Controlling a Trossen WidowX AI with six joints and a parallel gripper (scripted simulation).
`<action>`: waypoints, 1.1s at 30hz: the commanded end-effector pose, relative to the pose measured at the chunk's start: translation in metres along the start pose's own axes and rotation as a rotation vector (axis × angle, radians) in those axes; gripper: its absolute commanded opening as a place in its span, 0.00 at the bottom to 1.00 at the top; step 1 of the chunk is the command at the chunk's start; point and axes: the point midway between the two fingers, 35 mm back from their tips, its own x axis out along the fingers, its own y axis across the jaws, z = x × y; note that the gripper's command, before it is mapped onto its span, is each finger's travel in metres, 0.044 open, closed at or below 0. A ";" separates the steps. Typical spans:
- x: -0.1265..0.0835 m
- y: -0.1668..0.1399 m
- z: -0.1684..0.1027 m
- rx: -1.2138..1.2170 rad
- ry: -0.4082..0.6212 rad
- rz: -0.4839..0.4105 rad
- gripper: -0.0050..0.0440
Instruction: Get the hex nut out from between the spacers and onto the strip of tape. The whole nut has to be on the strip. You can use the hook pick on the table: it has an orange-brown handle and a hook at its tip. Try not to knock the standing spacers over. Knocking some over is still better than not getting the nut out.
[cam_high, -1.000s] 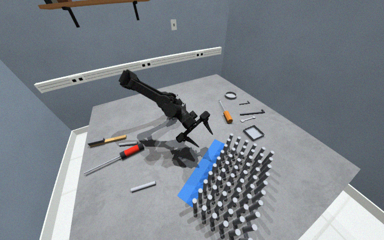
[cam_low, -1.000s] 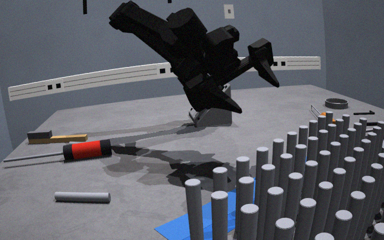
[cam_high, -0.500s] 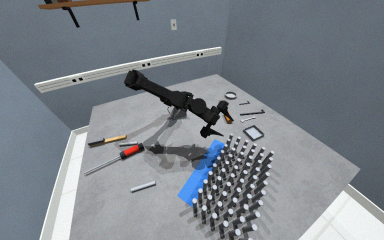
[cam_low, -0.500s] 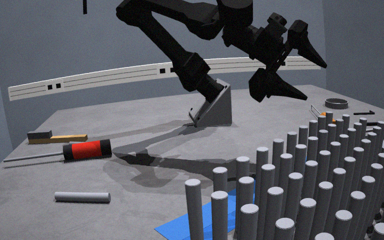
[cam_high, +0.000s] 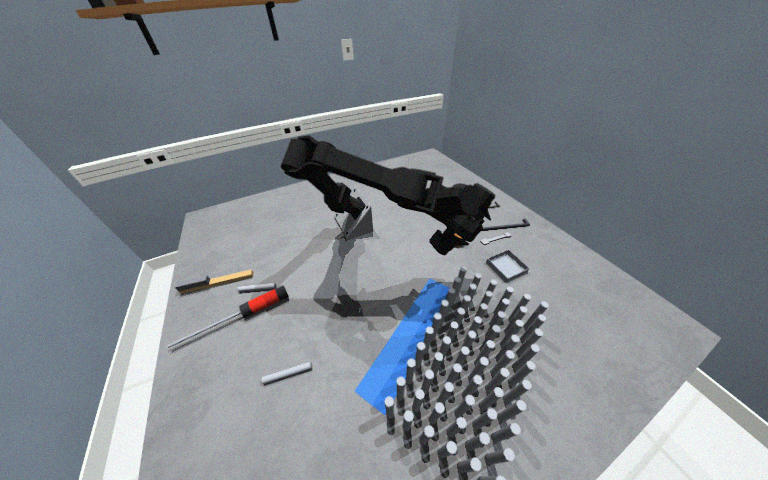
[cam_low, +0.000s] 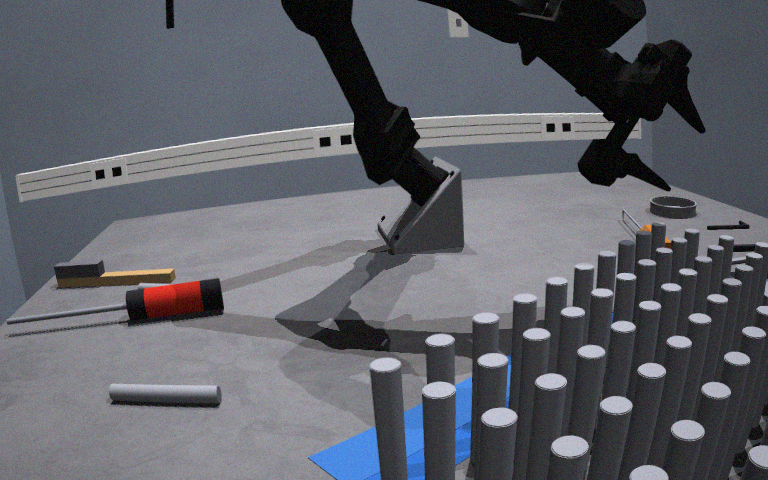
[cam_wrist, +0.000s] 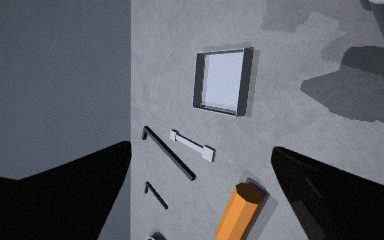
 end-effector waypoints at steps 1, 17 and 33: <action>0.003 0.017 -0.002 0.035 0.063 -0.003 0.92; 0.040 0.048 -0.096 0.329 0.485 -0.348 0.92; 0.072 0.006 -0.130 0.396 0.573 -0.509 0.92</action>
